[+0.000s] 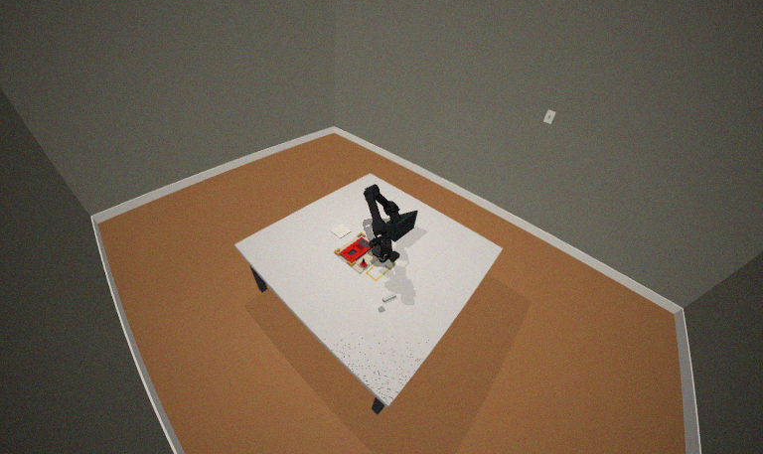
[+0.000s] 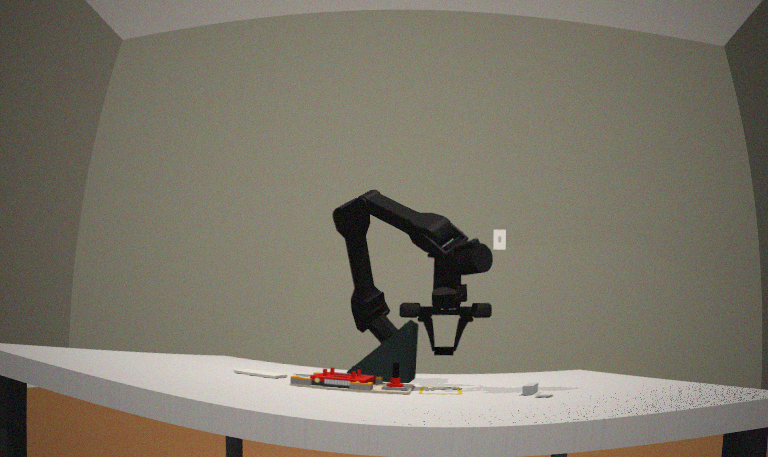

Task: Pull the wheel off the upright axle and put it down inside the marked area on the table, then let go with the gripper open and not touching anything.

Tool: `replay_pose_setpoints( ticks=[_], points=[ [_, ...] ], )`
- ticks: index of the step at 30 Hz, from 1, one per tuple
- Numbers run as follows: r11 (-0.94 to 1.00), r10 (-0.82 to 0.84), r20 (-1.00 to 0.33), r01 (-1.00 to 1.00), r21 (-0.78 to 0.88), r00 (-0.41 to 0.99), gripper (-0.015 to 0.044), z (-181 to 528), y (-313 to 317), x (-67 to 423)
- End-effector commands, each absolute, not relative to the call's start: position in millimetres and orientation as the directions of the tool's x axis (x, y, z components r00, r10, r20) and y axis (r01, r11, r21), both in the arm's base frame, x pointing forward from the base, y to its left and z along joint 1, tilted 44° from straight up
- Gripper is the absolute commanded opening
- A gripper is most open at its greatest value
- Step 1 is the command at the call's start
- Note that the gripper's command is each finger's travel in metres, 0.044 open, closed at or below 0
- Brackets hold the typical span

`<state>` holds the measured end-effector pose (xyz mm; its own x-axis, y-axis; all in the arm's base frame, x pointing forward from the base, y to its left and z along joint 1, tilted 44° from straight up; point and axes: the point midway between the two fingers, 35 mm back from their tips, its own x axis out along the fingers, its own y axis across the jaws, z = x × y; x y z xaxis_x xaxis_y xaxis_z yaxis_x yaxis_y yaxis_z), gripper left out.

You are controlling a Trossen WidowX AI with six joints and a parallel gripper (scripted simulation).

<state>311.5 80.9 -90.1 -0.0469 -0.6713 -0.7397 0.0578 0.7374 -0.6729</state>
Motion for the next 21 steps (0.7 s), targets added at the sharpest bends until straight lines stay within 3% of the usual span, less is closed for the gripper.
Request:
replay_pose_setpoints(
  ticks=[1, 13, 21],
  points=[
    [0.733, -0.676, -0.735, 0.052, -0.678, -0.053, 0.0, -104.4, 67.2, 310.7],
    [0.73, -0.679, -0.732, 0.053, -0.681, -0.053, 0.0, -148.3, 24.2, 305.1],
    [0.73, -0.678, -0.733, 0.056, -0.681, -0.062, 0.021, -145.4, 26.4, 304.4]
  ],
)
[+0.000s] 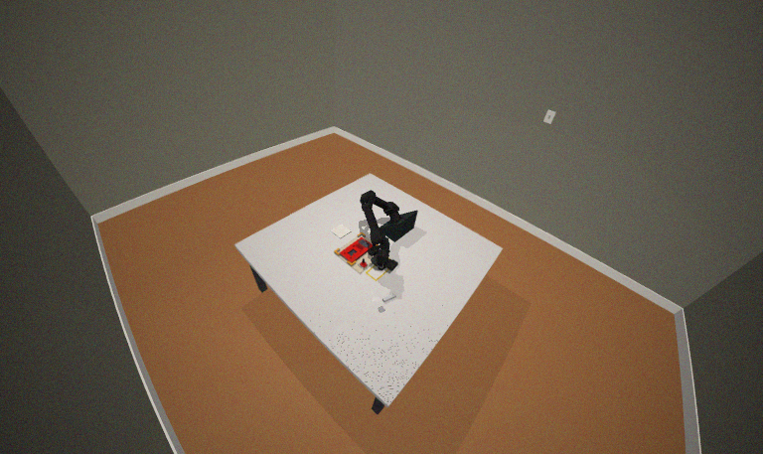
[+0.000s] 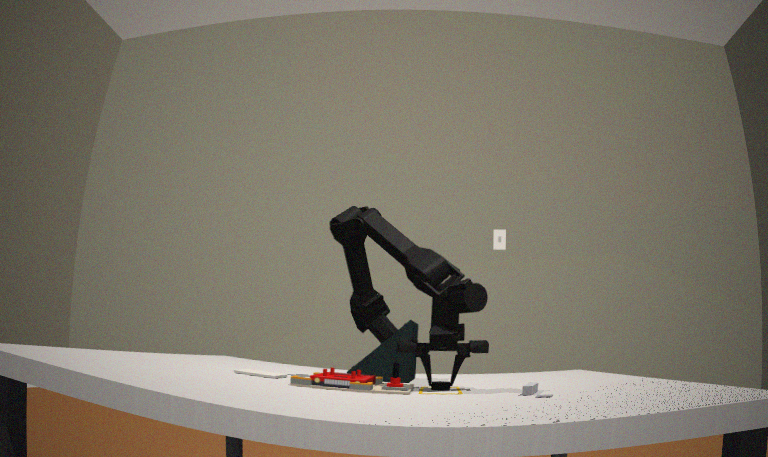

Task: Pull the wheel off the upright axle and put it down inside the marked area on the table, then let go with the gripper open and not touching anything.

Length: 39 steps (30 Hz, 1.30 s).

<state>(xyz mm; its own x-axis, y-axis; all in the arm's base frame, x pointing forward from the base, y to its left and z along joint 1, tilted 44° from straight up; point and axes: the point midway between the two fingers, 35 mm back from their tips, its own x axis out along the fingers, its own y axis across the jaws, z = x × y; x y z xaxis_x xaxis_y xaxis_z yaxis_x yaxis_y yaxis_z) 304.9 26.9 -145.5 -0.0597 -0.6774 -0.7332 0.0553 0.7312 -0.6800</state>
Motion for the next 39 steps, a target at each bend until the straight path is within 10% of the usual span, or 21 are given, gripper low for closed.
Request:
replay_pose_setpoints(
  ticks=[1, 13, 19, 39],
  points=[
    [0.73, -0.678, -0.733, 0.056, -0.681, -0.062, 0.0236, -145.4, 26.4, 304.4],
    [0.732, -0.677, -0.734, 0.052, -0.679, -0.053, 0.03, -101.6, 68.4, 308.2],
    [0.736, -0.673, -0.738, 0.048, -0.675, -0.049, 0.044, -70.1, 78.3, 265.5],
    [0.733, -0.676, -0.734, 0.048, -0.679, -0.057, 0.044, -45.2, 80.1, 228.5]
  ],
)
